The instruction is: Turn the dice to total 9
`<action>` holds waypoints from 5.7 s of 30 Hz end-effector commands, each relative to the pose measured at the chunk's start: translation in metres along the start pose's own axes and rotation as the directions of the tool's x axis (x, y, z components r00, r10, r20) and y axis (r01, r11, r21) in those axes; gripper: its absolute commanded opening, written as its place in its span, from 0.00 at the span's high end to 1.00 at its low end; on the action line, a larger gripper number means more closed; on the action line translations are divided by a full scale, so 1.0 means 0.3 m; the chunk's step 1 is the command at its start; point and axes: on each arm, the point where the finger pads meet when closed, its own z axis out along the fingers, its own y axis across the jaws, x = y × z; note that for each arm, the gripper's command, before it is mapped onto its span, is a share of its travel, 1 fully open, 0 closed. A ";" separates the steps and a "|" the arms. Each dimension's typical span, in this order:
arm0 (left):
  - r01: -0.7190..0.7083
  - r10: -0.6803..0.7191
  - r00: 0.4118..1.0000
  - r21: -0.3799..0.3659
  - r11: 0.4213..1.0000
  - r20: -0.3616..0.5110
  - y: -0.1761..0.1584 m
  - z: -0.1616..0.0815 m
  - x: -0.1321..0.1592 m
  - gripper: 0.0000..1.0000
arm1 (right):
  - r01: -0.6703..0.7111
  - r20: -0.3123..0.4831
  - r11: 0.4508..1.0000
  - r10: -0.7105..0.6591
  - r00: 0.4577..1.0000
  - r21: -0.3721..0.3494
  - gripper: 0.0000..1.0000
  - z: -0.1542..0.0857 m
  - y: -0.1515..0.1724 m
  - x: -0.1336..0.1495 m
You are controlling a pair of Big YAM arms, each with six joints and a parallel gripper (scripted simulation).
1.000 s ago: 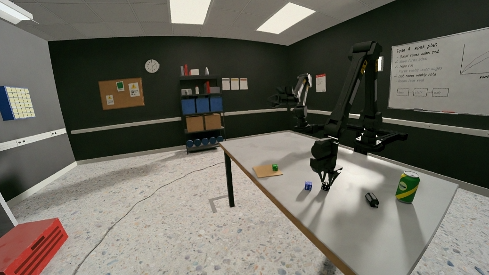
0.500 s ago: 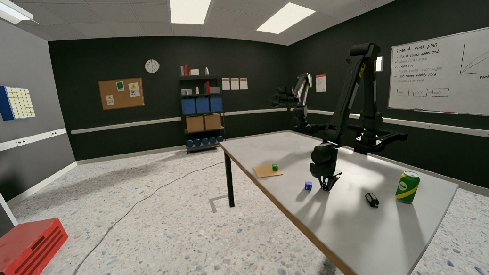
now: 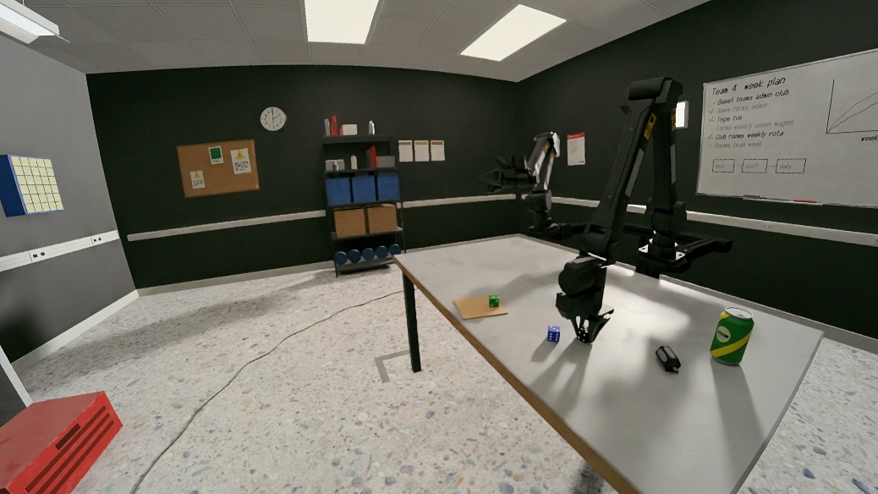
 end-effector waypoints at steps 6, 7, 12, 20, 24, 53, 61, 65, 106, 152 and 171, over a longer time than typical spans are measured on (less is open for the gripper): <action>0.008 -0.008 1.000 0.000 1.000 0.029 0.024 -0.017 -0.045 0.55 | -0.005 0.005 1.000 0.005 1.000 -0.001 0.00 0.003 0.005 -0.010; 0.008 -0.008 1.000 0.000 1.000 0.029 0.024 -0.017 -0.045 0.55 | -0.005 0.005 1.000 0.005 1.000 -0.001 0.00 0.003 0.005 -0.010; 0.008 -0.008 1.000 0.000 1.000 0.029 0.024 -0.017 -0.045 0.55 | -0.005 0.005 1.000 0.005 1.000 -0.001 0.00 0.003 0.005 -0.010; 0.008 -0.008 1.000 0.000 1.000 0.029 0.024 -0.017 -0.045 0.55 | -0.005 0.005 1.000 0.005 1.000 -0.001 0.00 0.003 0.005 -0.010; 0.008 -0.008 1.000 0.000 1.000 0.029 0.024 -0.017 -0.045 0.74 | -0.005 0.005 1.000 0.005 1.000 -0.001 0.00 0.003 0.005 -0.010; 0.009 -0.009 1.000 -0.001 1.000 0.029 0.024 -0.017 -0.045 0.74 | -0.005 0.005 1.000 0.005 1.000 -0.001 0.00 0.003 0.005 -0.010; 0.013 -0.013 1.000 0.000 1.000 0.023 0.025 -0.052 -0.032 0.74 | -0.005 0.005 1.000 0.005 1.000 -0.001 0.00 0.003 0.005 -0.010; 0.015 -0.015 1.000 0.001 1.000 0.019 0.009 -0.117 -0.022 0.74 | -0.005 0.005 1.000 0.005 1.000 -0.001 0.00 0.003 0.005 -0.010; -0.326 0.326 0.945 0.003 0.945 0.022 -0.614 -0.379 -0.415 0.74 | -0.005 0.005 1.000 0.005 1.000 -0.001 0.00 0.003 0.005 -0.010; -0.511 0.511 0.859 0.000 0.859 0.004 -1.020 -0.078 -0.437 0.74 | -0.005 0.005 1.000 0.005 1.000 -0.001 0.00 0.003 0.005 -0.010; -0.504 0.503 0.863 0.000 0.864 0.055 -1.043 -0.088 -0.499 0.74 | -0.005 0.005 1.000 0.005 1.000 -0.001 0.00 0.003 0.005 -0.010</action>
